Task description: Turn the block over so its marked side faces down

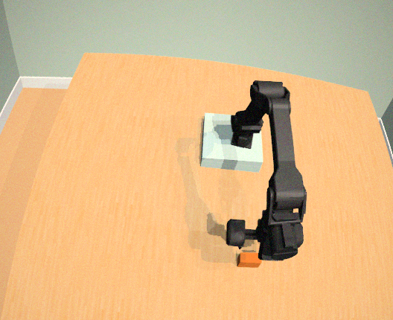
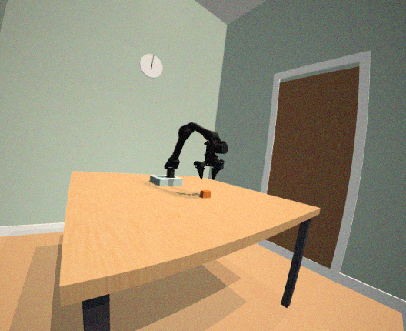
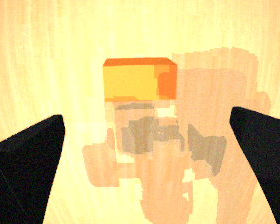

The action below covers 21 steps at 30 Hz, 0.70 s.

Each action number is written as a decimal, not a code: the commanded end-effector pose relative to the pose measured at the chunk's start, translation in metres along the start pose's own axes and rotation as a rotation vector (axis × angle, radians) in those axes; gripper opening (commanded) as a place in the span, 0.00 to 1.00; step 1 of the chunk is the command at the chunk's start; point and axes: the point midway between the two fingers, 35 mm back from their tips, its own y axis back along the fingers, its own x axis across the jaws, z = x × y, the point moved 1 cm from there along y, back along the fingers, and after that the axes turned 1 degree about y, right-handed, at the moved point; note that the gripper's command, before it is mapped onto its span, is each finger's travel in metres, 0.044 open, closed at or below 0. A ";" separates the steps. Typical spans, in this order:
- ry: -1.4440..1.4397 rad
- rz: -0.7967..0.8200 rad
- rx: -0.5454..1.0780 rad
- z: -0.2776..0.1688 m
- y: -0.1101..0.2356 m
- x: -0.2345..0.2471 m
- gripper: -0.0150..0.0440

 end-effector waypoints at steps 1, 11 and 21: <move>-0.008 0.004 0.022 0.001 -0.003 0.000 1.00; -0.008 0.003 0.022 0.000 -0.040 0.000 1.00; -0.008 0.003 0.022 -0.001 -0.056 -0.001 1.00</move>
